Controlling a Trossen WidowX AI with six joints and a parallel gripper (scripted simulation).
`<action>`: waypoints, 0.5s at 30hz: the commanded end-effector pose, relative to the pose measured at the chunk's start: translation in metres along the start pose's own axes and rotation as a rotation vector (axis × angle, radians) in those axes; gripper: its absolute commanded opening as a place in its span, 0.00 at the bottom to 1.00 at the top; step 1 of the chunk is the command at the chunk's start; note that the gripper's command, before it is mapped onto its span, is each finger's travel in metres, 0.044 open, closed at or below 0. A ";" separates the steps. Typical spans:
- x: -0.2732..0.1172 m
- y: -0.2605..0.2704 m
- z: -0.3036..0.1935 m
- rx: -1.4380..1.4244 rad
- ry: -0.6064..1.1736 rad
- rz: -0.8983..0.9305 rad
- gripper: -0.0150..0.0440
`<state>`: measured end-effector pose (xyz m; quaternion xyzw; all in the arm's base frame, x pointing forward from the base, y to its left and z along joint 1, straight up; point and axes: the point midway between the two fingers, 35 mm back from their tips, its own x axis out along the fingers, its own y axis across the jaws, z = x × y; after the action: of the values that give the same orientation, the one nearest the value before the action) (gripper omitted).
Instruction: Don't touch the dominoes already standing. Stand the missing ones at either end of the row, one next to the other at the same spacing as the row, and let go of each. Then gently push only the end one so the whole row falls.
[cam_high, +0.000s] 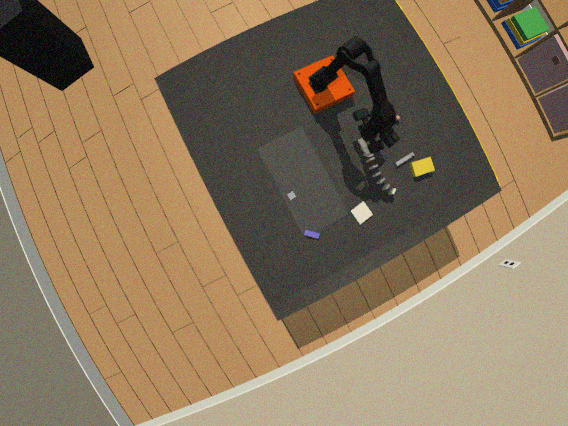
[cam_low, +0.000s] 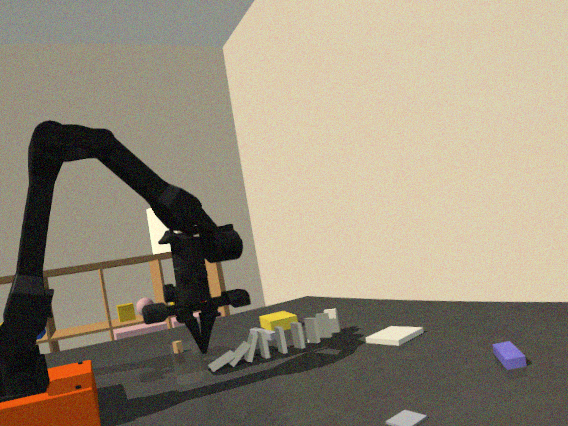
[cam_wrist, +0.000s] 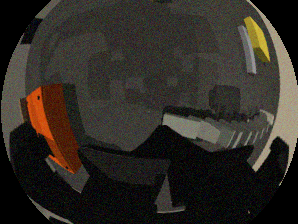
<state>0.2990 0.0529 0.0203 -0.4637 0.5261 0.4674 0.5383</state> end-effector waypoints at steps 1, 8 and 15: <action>-0.021 -0.011 0.001 -0.008 -0.004 -0.001 0.25; -0.044 -0.024 -0.006 0.023 0.007 -0.014 0.25; -0.044 -0.024 -0.006 0.023 0.007 -0.014 0.25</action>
<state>0.3213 0.0445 0.0636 -0.4610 0.5293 0.4560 0.5471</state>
